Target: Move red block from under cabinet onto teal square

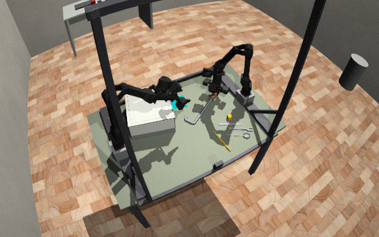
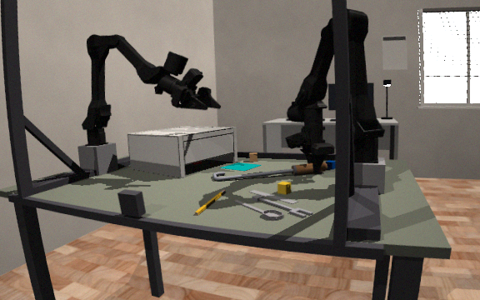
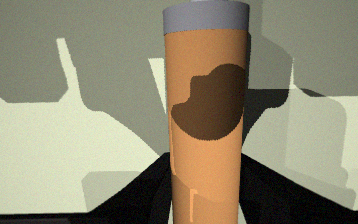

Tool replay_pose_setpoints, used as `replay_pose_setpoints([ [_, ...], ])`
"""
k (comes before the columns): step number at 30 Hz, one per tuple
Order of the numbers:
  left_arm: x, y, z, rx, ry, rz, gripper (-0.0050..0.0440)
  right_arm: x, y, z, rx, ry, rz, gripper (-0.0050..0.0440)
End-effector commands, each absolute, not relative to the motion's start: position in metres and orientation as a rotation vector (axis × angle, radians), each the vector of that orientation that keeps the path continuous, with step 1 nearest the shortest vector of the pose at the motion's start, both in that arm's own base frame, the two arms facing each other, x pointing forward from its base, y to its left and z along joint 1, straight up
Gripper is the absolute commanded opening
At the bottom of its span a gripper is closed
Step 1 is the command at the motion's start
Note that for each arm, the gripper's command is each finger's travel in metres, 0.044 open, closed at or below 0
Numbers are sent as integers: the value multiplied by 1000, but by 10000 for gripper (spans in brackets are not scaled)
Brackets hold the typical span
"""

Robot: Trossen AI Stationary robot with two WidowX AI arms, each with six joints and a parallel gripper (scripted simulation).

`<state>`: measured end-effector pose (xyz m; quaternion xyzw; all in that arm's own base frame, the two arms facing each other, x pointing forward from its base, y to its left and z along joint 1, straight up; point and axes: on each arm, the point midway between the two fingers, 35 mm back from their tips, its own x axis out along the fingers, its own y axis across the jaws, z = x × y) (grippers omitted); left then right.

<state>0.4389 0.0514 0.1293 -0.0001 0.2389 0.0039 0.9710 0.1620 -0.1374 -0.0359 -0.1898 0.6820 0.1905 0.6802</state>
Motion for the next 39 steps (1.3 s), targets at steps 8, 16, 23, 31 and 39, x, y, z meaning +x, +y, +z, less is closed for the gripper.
replay_pose_setpoints([
  [8, 441, 52, 141, 6, 453, 6, 440, 164, -99, -33, -280, 1540, 263, 113],
  [16, 441, 52, 141, 6, 453, 6, 440, 167, -79, -33, -194, 1548, 180, 113],
  [23, 441, 52, 141, 6, 453, 6, 440, 173, -53, -33, -80, 1555, 72, 113],
  [31, 441, 52, 141, 6, 453, 6, 440, 186, -33, -33, 16, 1557, -19, 113],
  [39, 441, 52, 141, 6, 453, 6, 440, 200, -8, -33, 136, 1551, -135, 113],
])
